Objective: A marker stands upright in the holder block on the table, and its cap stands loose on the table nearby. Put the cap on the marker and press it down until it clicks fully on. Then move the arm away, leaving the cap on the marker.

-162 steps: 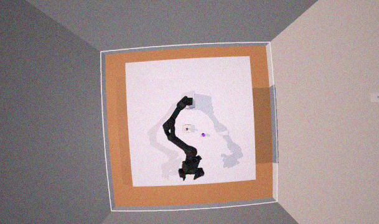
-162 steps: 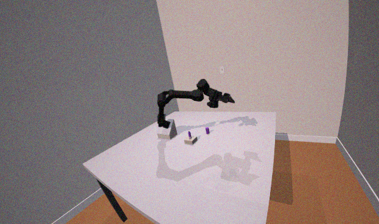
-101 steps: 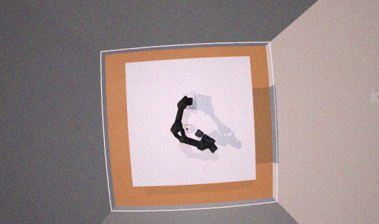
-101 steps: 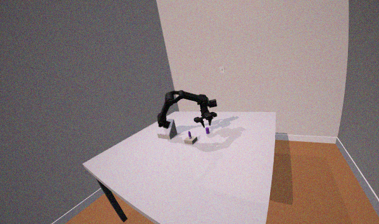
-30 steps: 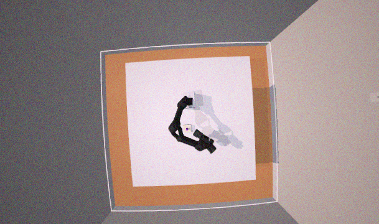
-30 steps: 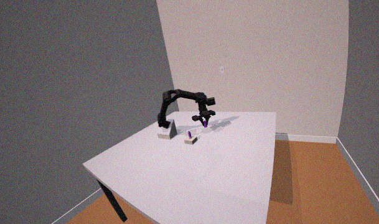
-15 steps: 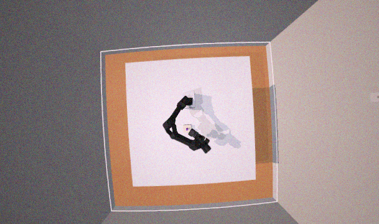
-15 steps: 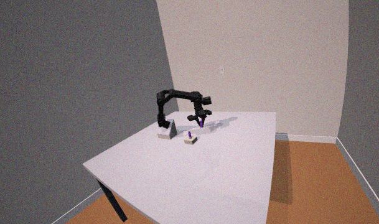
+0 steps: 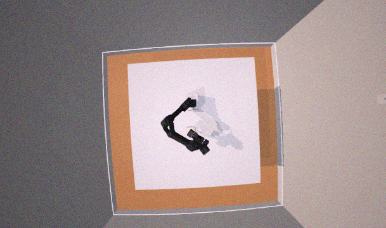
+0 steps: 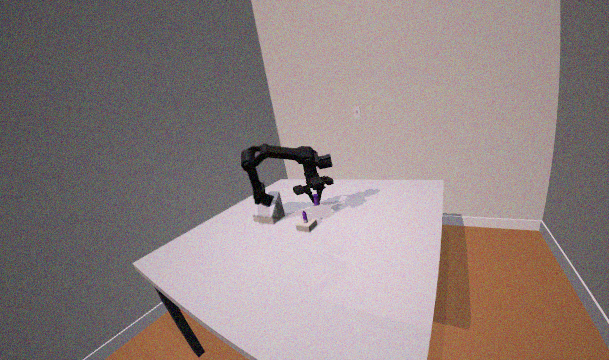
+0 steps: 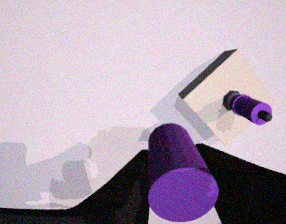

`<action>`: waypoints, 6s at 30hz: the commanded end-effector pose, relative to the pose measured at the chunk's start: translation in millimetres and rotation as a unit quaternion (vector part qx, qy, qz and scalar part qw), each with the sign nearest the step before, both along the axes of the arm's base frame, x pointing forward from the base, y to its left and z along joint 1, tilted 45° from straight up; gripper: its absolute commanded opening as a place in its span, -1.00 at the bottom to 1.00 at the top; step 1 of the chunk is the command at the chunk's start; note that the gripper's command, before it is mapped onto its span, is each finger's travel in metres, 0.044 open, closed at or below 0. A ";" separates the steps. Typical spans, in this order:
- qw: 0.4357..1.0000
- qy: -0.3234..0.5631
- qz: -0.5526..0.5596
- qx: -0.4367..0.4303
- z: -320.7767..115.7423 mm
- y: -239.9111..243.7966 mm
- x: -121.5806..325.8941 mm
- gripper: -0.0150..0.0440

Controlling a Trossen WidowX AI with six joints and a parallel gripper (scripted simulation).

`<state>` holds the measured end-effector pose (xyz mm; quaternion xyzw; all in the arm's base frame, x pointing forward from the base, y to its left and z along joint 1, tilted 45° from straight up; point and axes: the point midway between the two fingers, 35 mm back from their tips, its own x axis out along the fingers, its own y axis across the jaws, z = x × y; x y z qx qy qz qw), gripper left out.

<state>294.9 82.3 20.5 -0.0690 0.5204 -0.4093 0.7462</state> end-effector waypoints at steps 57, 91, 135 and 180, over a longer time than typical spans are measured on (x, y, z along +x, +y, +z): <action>1.000 0.006 0.002 -0.008 19.1 -71.3 -29.8 -0.49; 1.000 0.005 0.000 -0.007 9.2 -81.7 -29.2 1.00; 0.947 0.222 0.226 -0.045 48.2 -40.4 -36.7 -0.49; 0.948 0.218 0.228 -0.043 92.1 3.9 -42.1 -0.14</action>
